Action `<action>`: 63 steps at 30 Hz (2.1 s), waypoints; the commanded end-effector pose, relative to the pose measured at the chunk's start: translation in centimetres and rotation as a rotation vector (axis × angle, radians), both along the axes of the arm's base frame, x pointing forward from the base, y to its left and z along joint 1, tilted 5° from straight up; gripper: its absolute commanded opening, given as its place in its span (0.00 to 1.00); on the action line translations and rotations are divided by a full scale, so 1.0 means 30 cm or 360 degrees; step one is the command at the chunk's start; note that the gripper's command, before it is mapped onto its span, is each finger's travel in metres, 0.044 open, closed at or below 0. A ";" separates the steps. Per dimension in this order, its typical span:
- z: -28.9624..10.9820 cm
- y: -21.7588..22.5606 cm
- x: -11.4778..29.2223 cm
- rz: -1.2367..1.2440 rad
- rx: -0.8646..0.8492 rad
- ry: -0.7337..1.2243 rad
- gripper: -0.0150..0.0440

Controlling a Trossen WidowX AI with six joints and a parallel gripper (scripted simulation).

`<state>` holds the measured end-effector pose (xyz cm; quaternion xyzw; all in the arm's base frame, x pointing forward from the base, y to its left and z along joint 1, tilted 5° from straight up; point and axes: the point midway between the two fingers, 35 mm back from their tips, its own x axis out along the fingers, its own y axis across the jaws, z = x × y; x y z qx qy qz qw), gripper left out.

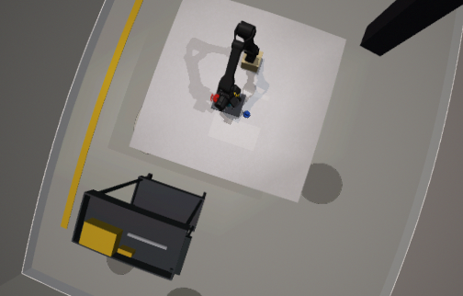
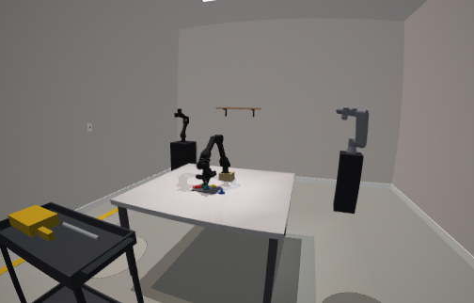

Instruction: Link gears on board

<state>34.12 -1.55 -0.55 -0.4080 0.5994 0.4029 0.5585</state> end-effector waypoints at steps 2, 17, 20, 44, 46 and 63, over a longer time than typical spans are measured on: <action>-0.002 -0.005 -0.002 -0.0139 -0.0012 -0.0005 0.25; -0.015 -0.001 -0.002 0.0255 0.0005 0.0012 0.25; -0.017 -0.002 -0.003 0.0354 0.0010 0.0016 0.25; 0.018 0.000 0.002 0.0198 0.0003 0.0009 0.49; 0.058 0.001 0.005 0.0186 0.0002 0.0008 0.49; 0.094 0.419 0.062 -0.0939 -0.0028 -0.0037 1.00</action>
